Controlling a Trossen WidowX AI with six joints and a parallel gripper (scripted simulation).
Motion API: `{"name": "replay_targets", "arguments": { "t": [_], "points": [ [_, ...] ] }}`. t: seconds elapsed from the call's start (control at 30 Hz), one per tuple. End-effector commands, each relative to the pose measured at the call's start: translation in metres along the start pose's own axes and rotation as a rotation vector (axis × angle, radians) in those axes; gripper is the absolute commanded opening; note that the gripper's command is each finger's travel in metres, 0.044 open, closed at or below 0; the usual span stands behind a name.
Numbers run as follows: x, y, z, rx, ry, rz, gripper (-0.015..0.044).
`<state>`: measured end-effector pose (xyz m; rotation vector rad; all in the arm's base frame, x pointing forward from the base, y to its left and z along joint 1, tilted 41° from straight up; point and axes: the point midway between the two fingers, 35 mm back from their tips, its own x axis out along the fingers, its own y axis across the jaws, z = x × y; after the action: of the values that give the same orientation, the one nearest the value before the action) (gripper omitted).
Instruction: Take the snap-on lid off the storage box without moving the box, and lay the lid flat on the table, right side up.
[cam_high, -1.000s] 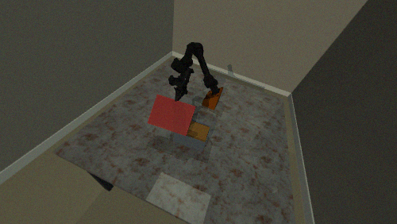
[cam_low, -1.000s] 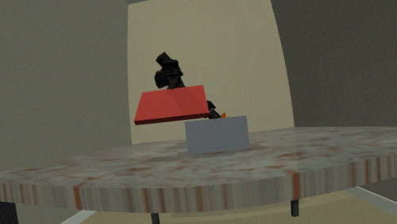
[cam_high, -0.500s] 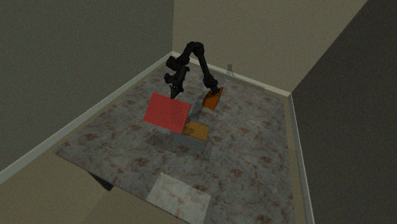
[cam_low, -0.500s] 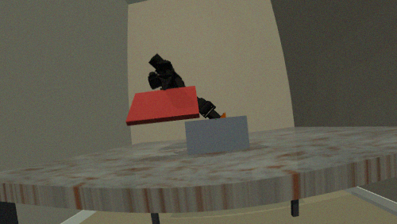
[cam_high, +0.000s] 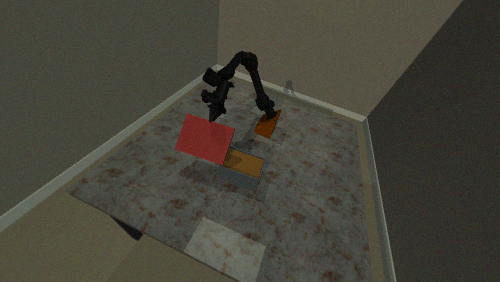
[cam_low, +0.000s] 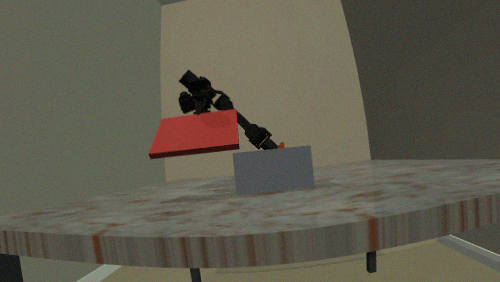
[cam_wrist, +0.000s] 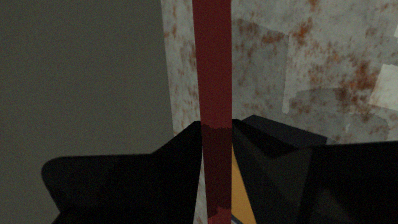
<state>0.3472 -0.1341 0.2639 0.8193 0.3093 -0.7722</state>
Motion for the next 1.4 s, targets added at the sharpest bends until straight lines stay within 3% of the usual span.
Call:
{"name": "replay_targets", "arguments": {
  "t": [0.0, 1.03, 1.37],
  "points": [
    [-0.003, 0.004, 0.01, -0.006, 0.002, 0.016, 0.0],
    [-0.01, -0.001, 0.072, -0.008, -0.002, 0.017, 0.0],
    [-0.006, -0.006, 0.069, -0.008, -0.002, 0.017, 0.0]
  ]
}}
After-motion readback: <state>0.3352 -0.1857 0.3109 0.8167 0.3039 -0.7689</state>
